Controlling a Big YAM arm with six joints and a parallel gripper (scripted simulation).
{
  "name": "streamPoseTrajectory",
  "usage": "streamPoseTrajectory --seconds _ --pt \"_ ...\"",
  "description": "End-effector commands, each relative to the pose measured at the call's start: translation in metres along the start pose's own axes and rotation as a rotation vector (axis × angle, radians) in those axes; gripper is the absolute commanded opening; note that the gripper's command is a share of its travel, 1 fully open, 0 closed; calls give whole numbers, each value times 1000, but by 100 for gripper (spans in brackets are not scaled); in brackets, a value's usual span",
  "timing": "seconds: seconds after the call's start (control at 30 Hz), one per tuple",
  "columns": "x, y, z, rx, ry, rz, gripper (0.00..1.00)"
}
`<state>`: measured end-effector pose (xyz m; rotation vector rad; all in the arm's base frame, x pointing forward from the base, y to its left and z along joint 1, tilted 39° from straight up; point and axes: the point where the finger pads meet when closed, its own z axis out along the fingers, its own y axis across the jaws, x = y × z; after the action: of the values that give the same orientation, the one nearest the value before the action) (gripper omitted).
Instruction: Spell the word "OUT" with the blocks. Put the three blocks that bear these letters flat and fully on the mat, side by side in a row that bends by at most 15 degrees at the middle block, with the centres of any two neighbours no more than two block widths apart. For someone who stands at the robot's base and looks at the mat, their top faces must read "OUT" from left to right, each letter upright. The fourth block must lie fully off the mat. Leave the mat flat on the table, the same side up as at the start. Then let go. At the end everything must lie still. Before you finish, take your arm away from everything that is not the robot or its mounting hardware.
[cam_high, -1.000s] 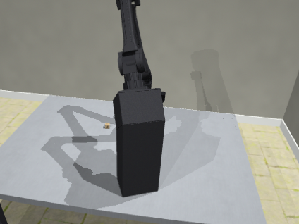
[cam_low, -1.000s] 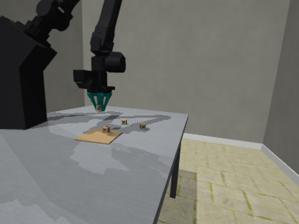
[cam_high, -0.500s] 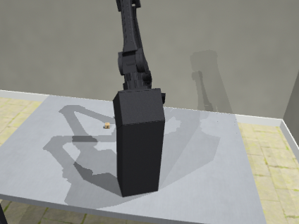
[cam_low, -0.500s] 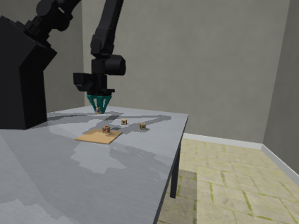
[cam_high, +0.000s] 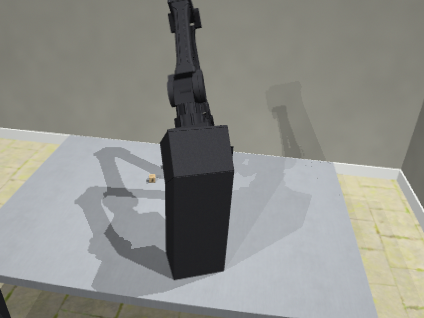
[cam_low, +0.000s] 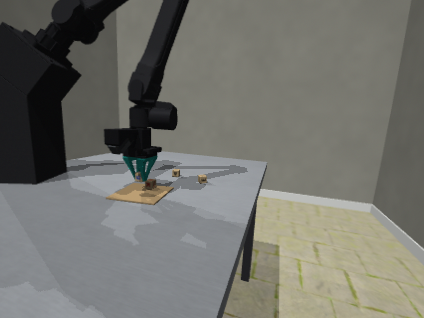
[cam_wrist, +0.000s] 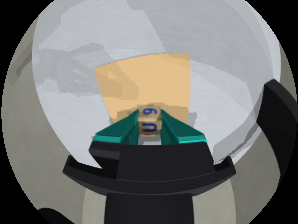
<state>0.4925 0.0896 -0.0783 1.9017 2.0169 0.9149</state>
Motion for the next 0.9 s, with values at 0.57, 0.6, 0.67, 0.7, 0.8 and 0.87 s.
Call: streamPoseTrajectory --seconds 0.57,0.6,0.67,0.7,0.8,0.87 --pt "9 9 27 -28 8 -2 20" --pt "9 9 27 -28 8 -2 20" --pt "9 9 27 -28 8 -2 20" --pt "9 9 27 -28 8 -2 20" --pt "9 9 27 -28 8 -2 20" --pt "9 9 27 -28 8 -2 20"
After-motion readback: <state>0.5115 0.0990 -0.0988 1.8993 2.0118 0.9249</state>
